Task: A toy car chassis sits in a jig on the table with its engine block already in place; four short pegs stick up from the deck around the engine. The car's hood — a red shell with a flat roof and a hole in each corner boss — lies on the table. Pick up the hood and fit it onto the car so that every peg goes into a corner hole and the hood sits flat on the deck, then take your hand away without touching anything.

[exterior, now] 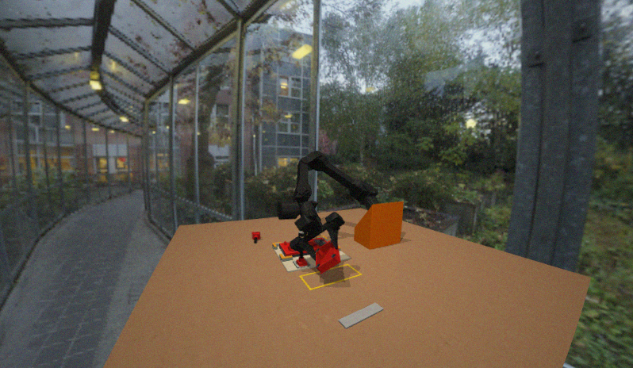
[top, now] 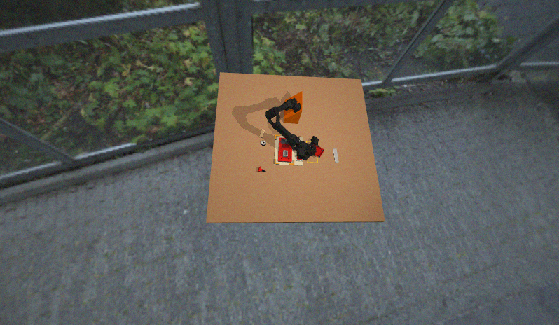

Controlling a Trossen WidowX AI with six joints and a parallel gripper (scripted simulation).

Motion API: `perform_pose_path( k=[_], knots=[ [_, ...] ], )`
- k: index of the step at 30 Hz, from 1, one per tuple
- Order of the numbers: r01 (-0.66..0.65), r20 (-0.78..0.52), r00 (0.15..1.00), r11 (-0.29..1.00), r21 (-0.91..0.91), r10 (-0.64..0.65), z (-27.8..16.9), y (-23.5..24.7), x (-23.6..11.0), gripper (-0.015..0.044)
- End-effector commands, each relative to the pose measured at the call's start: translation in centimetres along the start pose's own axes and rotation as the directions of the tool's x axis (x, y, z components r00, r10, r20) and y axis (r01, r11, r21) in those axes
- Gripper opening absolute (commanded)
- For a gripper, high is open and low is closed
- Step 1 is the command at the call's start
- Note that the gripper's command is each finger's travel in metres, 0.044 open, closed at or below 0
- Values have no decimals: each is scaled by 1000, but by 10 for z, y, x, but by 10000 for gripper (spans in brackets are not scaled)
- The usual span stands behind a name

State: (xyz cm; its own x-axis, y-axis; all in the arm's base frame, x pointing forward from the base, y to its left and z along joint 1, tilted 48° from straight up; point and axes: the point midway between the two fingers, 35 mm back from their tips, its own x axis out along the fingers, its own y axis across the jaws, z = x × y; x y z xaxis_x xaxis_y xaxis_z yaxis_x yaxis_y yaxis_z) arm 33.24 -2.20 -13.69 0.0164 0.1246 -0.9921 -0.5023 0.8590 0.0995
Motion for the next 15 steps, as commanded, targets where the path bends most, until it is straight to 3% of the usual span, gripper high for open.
perform_pose_path(
  k=[1,15],
  knots=[
    [-5,1,1000,994,107,5,0,1,0,0],
    [-5,1,1000,854,520,5,0,1,0,0]
  ],
)
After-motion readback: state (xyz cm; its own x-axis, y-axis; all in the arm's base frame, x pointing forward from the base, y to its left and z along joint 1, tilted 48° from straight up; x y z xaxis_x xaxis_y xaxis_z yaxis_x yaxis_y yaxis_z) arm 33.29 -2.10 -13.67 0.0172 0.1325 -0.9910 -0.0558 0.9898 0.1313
